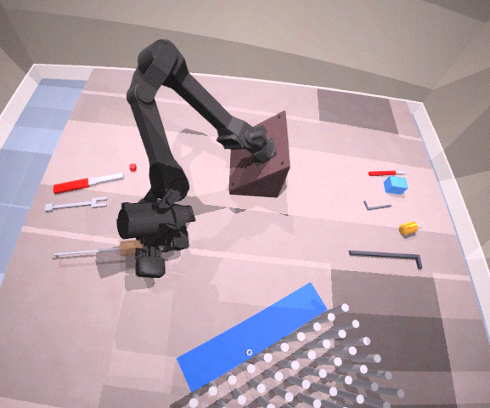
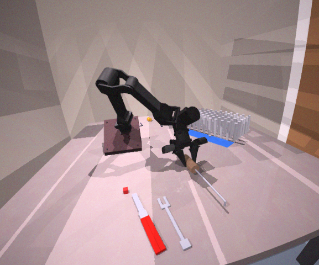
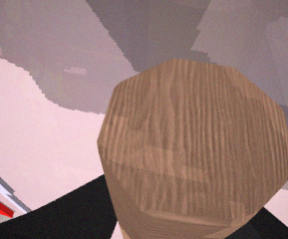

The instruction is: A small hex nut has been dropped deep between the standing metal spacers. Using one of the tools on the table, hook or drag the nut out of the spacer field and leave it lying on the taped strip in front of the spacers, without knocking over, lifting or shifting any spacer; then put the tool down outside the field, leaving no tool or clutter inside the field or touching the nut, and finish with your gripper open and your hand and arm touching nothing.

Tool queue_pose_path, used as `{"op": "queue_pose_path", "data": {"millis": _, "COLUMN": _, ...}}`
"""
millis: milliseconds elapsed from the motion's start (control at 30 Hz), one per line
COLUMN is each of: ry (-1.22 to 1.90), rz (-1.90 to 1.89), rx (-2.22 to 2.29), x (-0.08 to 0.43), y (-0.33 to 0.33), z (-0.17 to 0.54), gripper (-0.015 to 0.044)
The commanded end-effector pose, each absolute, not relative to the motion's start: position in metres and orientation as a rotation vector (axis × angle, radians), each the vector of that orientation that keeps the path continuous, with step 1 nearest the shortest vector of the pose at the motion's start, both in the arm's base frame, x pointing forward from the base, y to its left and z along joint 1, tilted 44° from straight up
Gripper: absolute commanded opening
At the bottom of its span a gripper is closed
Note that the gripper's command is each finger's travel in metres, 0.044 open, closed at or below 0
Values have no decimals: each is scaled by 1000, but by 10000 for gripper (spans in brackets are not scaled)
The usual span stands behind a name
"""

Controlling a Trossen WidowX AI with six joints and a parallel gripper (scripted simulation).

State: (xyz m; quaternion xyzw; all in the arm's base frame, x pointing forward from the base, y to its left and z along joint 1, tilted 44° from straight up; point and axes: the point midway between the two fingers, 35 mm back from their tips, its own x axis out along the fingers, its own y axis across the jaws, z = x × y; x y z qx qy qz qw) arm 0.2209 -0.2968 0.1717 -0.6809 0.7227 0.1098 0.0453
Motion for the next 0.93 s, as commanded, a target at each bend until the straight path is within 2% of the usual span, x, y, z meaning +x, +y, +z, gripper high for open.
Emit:
{"op": "queue_pose_path", "data": {"millis": 0, "ry": 2204, "rz": 339, "rx": -2088, "x": 220, "y": -297, "z": 170, "gripper": 0}}
{"op": "queue_pose_path", "data": {"millis": 367, "ry": 2210, "rz": 333, "rx": -2095, "x": 217, "y": -301, "z": 168, "gripper": 0}}
{"op": "queue_pose_path", "data": {"millis": 900, "ry": 2213, "rz": 329, "rx": -2088, "x": 217, "y": -301, "z": 169, "gripper": 420}}
